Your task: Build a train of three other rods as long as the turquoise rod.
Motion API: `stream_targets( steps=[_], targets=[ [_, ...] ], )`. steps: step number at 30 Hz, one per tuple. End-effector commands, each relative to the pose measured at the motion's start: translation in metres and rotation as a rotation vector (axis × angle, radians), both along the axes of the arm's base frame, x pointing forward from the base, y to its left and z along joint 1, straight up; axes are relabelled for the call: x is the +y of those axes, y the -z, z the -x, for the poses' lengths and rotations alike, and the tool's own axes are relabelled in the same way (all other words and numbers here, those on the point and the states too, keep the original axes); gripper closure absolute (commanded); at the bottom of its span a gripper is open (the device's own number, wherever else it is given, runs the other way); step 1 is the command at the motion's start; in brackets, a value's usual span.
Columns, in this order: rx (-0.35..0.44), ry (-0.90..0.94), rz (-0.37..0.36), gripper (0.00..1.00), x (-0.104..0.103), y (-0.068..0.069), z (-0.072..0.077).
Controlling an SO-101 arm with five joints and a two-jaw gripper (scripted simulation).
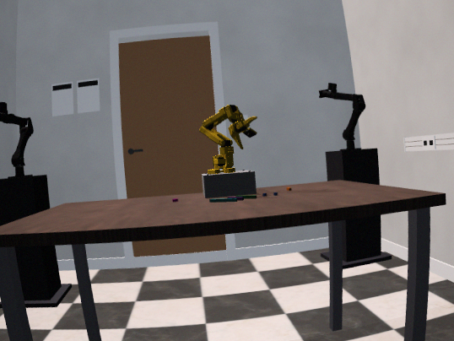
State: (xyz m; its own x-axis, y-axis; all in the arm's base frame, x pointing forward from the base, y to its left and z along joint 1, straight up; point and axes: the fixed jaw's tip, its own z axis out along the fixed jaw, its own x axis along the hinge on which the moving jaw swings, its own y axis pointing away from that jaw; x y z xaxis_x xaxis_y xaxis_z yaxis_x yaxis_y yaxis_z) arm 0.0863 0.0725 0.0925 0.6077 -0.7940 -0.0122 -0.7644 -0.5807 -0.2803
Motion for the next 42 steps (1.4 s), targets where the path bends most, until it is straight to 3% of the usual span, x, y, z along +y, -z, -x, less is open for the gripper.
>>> stream_targets(
  steps=[1,31,42],
  targets=[
    [0.008,0.002,0.007,0.00,-0.0007,0.0024,-0.0008],
    [0.008,0.006,0.007,0.00,-0.0010,0.0024,-0.0011],
    [0.008,0.090,0.007,0.00,-0.0086,0.0024,-0.0068]
  ],
)
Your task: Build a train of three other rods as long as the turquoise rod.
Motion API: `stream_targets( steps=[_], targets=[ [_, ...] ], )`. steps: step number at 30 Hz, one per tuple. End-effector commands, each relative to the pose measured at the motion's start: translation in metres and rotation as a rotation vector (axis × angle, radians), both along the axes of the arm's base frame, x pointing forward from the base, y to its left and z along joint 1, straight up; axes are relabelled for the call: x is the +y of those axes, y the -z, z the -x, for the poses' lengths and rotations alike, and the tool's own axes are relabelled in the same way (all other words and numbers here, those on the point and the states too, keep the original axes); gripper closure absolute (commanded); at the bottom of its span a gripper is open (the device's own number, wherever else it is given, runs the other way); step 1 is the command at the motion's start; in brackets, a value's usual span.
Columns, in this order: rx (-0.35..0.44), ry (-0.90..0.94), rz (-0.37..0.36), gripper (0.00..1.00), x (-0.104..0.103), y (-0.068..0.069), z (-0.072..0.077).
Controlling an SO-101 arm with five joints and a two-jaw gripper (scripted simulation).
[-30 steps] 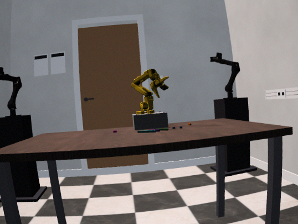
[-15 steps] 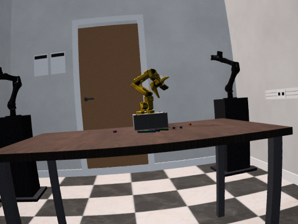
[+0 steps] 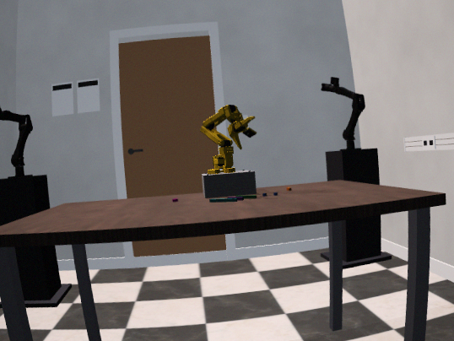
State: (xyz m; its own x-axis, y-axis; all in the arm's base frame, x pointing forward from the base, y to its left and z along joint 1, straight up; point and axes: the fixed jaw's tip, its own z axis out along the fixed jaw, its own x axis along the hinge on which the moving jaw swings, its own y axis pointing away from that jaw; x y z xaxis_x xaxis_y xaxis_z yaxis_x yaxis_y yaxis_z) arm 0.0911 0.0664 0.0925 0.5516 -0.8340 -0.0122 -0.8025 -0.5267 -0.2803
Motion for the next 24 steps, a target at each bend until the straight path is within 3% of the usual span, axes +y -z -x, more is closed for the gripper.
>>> stream_targets(
  steps=[1,24],
  targets=[
    [0.008,0.021,0.007,0.00,-0.002,0.002,-0.002],
    [0.000,0.134,0.001,0.00,-0.013,0.002,-0.010]
  ],
)
